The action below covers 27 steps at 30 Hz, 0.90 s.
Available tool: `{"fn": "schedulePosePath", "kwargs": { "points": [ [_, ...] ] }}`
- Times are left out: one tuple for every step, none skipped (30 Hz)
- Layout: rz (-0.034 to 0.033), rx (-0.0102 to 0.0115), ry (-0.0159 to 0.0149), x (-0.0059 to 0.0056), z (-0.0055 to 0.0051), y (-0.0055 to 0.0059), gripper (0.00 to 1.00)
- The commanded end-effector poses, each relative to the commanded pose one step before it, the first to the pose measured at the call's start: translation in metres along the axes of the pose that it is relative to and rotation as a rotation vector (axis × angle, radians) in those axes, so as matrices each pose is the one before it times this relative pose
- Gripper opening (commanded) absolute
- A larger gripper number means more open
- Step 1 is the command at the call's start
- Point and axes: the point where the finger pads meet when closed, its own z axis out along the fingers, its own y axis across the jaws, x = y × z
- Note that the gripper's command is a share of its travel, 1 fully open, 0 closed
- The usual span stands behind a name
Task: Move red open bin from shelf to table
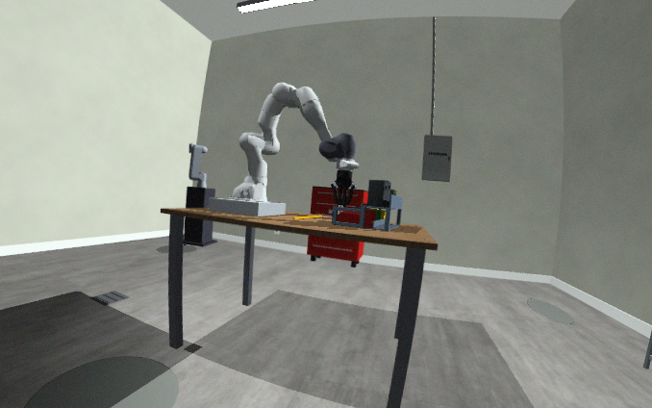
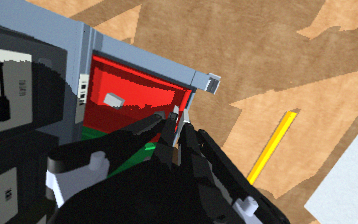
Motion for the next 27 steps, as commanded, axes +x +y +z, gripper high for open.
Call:
{"fn": "schedulePosePath", "kwargs": {
  "points": [
    [0.00002, 0.00018, -0.00005, -0.00001, -0.00008, -0.00008, 0.00],
    [0.00000, 0.00000, 0.00000, 0.00000, 0.00000, 0.00000, 0.00],
    [0.00000, 0.00000, 0.00000, 0.00000, 0.00000, 0.00000, 0.00],
    [0.00000, 0.00000, 0.00000, 0.00000, 0.00000, 0.00000, 0.00],
    [0.00000, 0.00000, 0.00000, 0.00000, 0.00000, 0.00000, 0.00],
    [0.00000, 0.00000, 0.00000, 0.00000, 0.00000, 0.00000, 0.00],
    [0.00000, 0.00000, 0.00000, 0.00000, 0.00000, 0.00000, 0.00],
    [0.00000, 0.00000, 0.00000, 0.00000, 0.00000, 0.00000, 0.00],
    [0.00000, 0.00000, 0.00000, 0.00000, 0.00000, 0.00000, 0.00],
    [0.00000, 0.00000, 0.00000, 0.00000, 0.00000, 0.00000, 0.00],
    [0.00000, 0.00000, 0.00000, 0.00000, 0.00000, 0.00000, 0.00],
    [0.00000, 0.00000, 0.00000, 0.00000, 0.00000, 0.00000, 0.00],
    [0.00000, 0.00000, 0.00000, 0.00000, 0.00000, 0.00000, 0.00],
    [0.00000, 0.00000, 0.00000, 0.00000, 0.00000, 0.00000, 0.00],
    [0.00000, 0.00000, 0.00000, 0.00000, 0.00000, 0.00000, 0.00],
    [0.00000, 0.00000, 0.00000, 0.00000, 0.00000, 0.00000, 0.00],
    [0.00000, 0.00000, 0.00000, 0.00000, 0.00000, 0.00000, 0.00],
    [0.00000, 0.00000, 0.00000, 0.00000, 0.00000, 0.00000, 0.00],
    [0.00000, 0.00000, 0.00000, 0.00000, 0.00000, 0.00000, 0.00],
    [0.00000, 0.00000, 0.00000, 0.00000, 0.00000, 0.00000, 0.00],
    [0.00000, 0.00000, 0.00000, 0.00000, 0.00000, 0.00000, 0.00],
    [0.00000, 0.00000, 0.00000, 0.00000, 0.00000, 0.00000, 0.00],
    [0.00000, 0.00000, 0.00000, 0.00000, 0.00000, 0.00000, 0.00],
    [0.00041, 0.00024, -0.00002, 0.00000, -0.00160, 0.00000, 0.00],
    [0.00041, 0.00024, -0.00002, 0.00000, -0.00160, 0.00000, 0.00],
    [0.00041, 0.00024, -0.00002, 0.00000, -0.00160, 0.00000, 0.00],
    [0.00041, 0.00024, -0.00002, 0.00000, -0.00160, 0.00000, 0.00]
  ]
}}
